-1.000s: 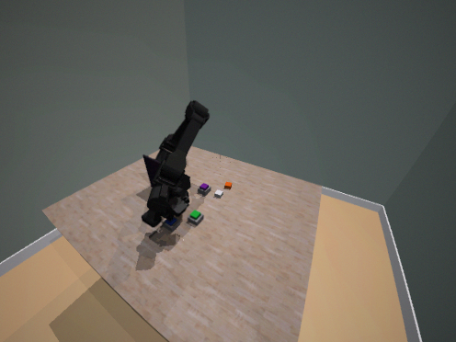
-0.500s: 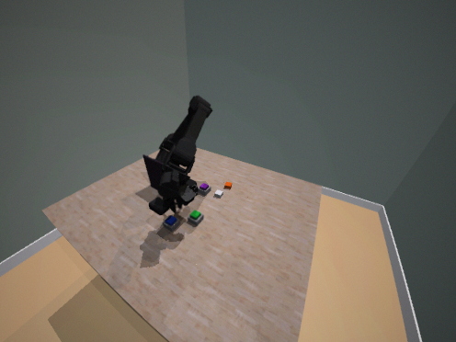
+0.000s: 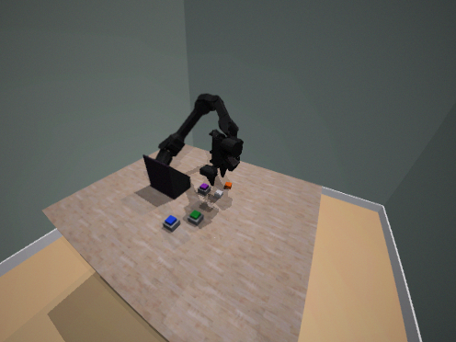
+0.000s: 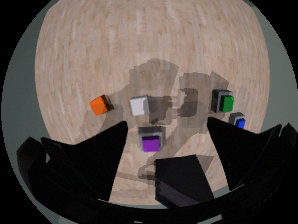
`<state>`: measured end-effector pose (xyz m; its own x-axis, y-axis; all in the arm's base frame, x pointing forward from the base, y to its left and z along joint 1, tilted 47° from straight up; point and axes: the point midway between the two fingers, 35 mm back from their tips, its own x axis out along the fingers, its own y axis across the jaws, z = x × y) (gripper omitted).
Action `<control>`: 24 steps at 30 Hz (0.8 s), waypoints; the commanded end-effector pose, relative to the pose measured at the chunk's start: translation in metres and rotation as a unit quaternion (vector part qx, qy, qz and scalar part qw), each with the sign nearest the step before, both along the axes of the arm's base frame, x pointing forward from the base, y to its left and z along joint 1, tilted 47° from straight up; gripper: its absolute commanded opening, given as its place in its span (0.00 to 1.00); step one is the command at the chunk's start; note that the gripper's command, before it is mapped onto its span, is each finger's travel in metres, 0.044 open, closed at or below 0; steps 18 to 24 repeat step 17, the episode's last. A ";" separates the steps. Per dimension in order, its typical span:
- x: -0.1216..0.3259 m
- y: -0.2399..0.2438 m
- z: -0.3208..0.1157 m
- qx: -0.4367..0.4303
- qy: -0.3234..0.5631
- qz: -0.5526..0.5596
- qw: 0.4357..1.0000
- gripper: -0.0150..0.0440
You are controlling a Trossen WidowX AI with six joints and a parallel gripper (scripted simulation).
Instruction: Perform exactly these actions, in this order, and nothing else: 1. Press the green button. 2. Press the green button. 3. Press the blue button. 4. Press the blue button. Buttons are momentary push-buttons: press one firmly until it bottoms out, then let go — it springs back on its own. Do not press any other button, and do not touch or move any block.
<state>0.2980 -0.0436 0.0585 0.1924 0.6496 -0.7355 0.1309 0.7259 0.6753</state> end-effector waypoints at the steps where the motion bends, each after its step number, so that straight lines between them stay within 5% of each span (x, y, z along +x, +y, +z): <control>1: -0.008 0.047 0.052 0.015 -0.002 -0.001 1.000 0.93; 8: -0.042 0.107 0.114 0.041 -0.005 0.008 0.999 0.93; 24: -0.043 0.108 0.115 0.042 -0.005 0.008 0.999 0.93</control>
